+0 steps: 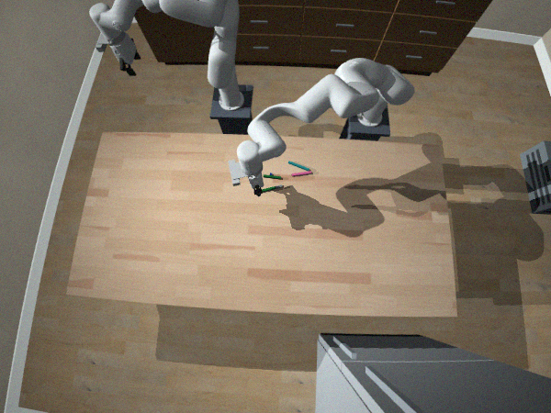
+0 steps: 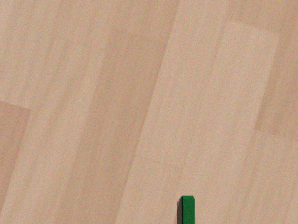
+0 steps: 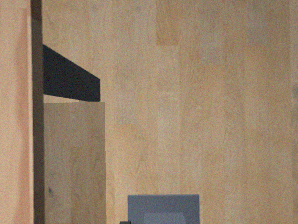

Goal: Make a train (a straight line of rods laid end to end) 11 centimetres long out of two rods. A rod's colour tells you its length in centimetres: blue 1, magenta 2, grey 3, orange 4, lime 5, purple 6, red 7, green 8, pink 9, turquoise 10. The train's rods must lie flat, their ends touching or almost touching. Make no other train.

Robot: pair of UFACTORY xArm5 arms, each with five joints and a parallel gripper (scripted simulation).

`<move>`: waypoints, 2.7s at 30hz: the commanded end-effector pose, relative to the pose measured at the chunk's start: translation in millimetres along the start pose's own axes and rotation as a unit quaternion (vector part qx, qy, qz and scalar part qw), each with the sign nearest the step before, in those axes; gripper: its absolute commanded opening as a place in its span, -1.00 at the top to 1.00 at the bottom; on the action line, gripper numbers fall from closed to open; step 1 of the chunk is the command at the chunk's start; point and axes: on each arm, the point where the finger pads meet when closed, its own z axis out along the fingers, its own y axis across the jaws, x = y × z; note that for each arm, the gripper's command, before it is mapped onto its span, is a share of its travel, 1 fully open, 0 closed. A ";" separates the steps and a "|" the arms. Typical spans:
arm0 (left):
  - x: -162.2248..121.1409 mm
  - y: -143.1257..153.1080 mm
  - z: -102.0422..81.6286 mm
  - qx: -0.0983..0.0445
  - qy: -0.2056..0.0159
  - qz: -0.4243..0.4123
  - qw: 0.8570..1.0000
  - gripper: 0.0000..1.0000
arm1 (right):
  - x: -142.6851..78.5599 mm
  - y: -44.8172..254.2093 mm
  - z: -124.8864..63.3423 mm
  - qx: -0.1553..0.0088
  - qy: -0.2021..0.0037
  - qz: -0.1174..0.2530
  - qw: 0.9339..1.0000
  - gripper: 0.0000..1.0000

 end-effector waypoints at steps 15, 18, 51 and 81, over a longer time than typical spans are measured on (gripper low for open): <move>1.2 -0.5 -71.7 0.001 0.004 0.000 1.000 -1.00 | 1.6 0.0 -2.4 0.000 0.003 0.000 1.000 -1.00; 1.2 -0.5 -73.5 0.001 0.004 0.000 1.000 -1.00 | 1.6 0.0 -2.4 0.000 0.003 0.000 1.000 -1.00; 1.2 -0.5 -73.6 0.001 0.004 0.000 1.000 -1.00 | 1.6 0.0 -2.4 0.000 0.003 0.000 1.000 -1.00; 1.2 -0.5 -73.6 0.001 0.004 0.000 1.000 -1.00 | 1.6 0.0 -2.4 0.000 0.003 0.000 1.000 -1.00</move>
